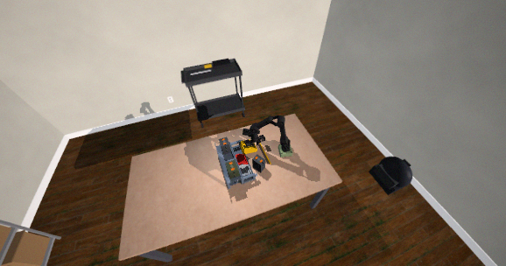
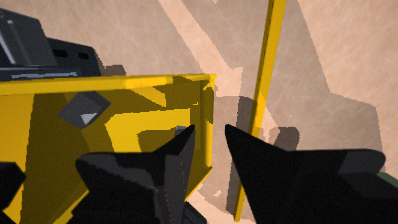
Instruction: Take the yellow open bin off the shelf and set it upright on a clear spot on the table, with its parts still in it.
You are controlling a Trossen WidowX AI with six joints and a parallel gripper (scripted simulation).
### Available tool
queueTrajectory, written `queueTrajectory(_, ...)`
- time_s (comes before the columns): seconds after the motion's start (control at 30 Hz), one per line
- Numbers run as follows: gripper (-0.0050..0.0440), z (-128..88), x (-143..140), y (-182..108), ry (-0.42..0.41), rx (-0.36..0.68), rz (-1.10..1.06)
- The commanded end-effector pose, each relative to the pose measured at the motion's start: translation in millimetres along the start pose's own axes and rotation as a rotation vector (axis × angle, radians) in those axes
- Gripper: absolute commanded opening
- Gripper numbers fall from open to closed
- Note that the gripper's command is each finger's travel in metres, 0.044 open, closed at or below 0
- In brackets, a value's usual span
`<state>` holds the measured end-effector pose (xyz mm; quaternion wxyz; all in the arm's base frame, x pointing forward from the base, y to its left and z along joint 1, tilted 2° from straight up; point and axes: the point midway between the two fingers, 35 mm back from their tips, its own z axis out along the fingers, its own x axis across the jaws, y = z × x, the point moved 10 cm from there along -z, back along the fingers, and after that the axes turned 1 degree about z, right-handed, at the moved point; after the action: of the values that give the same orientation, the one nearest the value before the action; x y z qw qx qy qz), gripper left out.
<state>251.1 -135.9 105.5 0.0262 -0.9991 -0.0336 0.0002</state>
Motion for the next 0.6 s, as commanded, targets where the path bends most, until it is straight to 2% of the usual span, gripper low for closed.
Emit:
queueTrajectory(0.0,0.0150,-36.8,2.2,0.7,0.031,-0.024,0.001)
queueTrajectory(0.07,0.0150,-58.8,1.8,0.1,0.028,-0.024,0.003)
queueTrajectory(0.47,0.0150,-58.8,1.8,0.1,0.028,-0.024,0.003)
queueTrajectory(0.57,0.0150,-79.0,1.4,-0.3,0.029,-0.022,0.003)
